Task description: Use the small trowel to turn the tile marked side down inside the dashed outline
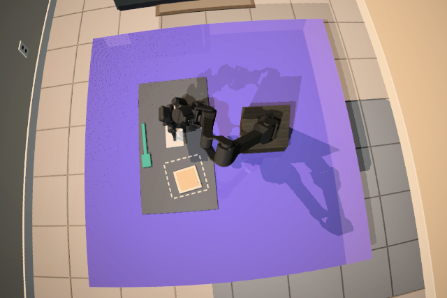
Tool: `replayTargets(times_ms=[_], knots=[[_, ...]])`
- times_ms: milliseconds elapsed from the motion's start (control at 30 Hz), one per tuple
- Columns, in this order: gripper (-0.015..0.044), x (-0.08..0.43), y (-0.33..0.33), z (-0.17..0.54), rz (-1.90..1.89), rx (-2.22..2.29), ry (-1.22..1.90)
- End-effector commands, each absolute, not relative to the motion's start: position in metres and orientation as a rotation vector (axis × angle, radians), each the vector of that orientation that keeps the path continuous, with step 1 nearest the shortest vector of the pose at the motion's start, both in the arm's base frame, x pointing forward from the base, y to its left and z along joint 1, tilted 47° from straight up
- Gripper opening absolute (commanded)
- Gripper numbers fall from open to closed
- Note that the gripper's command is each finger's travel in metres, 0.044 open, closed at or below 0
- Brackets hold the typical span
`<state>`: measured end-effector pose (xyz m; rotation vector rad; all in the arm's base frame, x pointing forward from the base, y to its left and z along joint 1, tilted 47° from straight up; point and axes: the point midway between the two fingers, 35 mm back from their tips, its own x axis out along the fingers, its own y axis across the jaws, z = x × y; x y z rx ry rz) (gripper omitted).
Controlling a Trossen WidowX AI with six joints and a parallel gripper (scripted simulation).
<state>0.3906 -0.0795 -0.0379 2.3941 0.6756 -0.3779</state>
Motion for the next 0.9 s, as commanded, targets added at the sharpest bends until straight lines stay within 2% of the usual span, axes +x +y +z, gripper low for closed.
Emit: replayTargets(times_ms=[0,867], knots=[[0.0000,0.402,-0.094,-0.049,-0.502,2.456,0.628],[0.0000,0.405,-0.139,-0.142,-1.517,2.637,0.268]])
